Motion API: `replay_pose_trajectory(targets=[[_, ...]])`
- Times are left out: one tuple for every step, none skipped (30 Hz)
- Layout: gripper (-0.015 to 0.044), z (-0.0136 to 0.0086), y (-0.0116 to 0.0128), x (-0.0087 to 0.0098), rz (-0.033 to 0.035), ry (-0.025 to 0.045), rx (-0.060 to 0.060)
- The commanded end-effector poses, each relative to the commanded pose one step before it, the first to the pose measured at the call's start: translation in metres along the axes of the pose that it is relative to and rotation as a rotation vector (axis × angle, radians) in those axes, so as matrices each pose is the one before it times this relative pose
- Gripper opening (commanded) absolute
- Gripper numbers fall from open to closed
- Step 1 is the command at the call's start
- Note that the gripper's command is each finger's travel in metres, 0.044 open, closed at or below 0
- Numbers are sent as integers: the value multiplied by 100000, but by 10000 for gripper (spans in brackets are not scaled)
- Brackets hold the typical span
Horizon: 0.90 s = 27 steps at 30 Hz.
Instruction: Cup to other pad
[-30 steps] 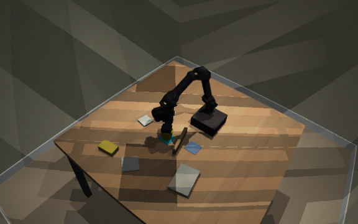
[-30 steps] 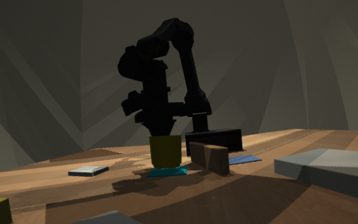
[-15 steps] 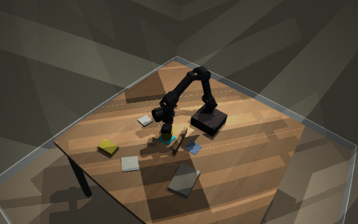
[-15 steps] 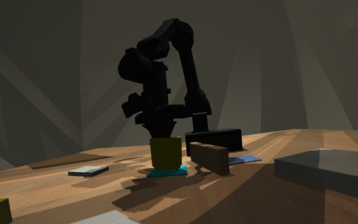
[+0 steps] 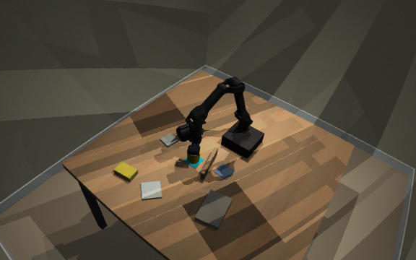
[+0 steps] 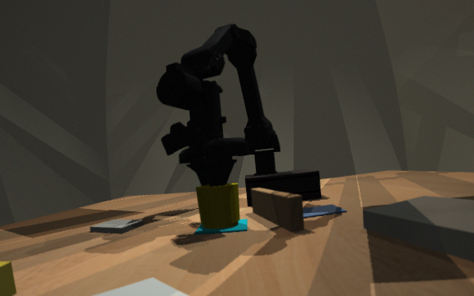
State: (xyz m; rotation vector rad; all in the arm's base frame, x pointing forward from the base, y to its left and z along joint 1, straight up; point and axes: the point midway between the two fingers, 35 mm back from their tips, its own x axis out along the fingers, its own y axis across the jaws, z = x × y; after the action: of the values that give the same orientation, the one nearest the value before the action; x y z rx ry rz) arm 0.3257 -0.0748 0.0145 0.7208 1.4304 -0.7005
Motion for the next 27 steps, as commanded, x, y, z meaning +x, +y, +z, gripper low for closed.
replay_pose_trajectory(targets=[[147,186,155,-689,477,-626,-57],[147,0,1,-195,-13,4,-13],[147,-4,-2,-207,-14,5,-13],[147,-7,-5,-209,-15,5,-13],[147,-11,-8,-209,-15,6,-13],[147,-12,-9,-198,-14,5,-13],[147,-14,-11,-198,-14,6,-13],[147,-15,-11,-198,-14,6,-13],[147,-16,-12,-198,-14,6,-13],[147,-17,-13,-198,-14,6,-13],[147,-18,-13,-199,-14,6,-13],[147,-19,-14,-199,-14,6,-13],[147,-21,-16,-199,-15,6,-13],[147,-24,-18,-199,-15,6,-13],[147,-25,-18,-180,-13,6,-11],[147,-28,-21,-179,-14,6,-11],[147,-32,-24,-178,-14,6,-11],[147,-32,-24,-157,-12,6,-10],[147,-36,-27,-155,-12,6,-10],[147,-42,-31,-154,-13,7,-10],[147,-41,-31,-129,-11,6,-8],[147,-48,-36,-125,-11,6,-8],[147,-47,-35,-101,-9,6,-6],[147,-55,-40,-95,-9,6,-6],[147,-52,-37,-73,-8,5,-5],[147,-55,-39,-63,-7,5,-4],[147,-44,-30,-39,-5,4,-2]])
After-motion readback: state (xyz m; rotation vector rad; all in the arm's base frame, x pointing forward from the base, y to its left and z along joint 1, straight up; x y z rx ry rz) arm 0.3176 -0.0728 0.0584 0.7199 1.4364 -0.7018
